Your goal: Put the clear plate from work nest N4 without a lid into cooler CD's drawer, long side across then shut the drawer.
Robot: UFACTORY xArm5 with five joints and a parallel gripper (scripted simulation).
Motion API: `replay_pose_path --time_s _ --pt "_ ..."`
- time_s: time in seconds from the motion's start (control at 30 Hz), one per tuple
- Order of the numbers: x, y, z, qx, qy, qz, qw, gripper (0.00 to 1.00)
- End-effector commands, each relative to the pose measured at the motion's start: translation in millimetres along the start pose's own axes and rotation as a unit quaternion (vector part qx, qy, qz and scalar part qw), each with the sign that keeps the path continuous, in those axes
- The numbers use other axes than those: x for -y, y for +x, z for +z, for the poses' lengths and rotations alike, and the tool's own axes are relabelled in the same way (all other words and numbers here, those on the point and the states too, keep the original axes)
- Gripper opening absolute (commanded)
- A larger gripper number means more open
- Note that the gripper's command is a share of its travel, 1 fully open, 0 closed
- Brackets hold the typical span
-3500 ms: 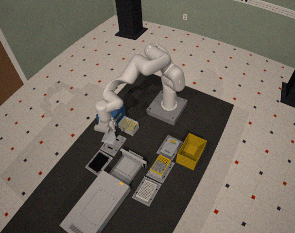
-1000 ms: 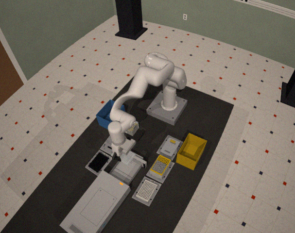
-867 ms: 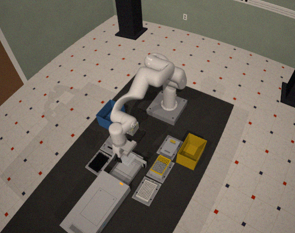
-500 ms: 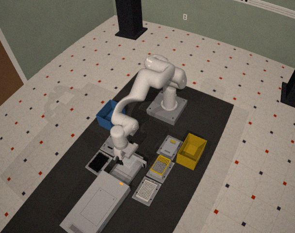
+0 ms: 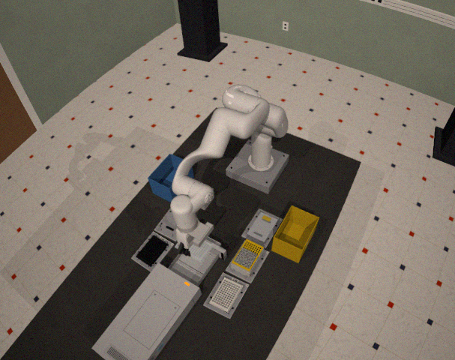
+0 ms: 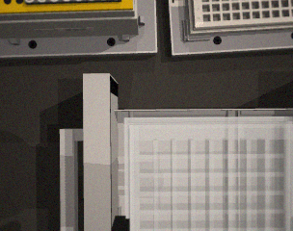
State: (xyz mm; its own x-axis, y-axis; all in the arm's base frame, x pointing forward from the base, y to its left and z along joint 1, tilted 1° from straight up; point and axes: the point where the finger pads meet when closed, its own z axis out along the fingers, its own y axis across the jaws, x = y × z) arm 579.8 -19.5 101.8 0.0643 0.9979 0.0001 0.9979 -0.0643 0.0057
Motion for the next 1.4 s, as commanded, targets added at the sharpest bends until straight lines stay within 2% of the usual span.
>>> replay_pose_path --time_s 0.0,1.37 --pt "-2 0 3.0 0.006 -0.004 0.0 1.0 0.0" --pt "-2 -1 64.8 0.006 -0.003 0.0 1.0 0.0"
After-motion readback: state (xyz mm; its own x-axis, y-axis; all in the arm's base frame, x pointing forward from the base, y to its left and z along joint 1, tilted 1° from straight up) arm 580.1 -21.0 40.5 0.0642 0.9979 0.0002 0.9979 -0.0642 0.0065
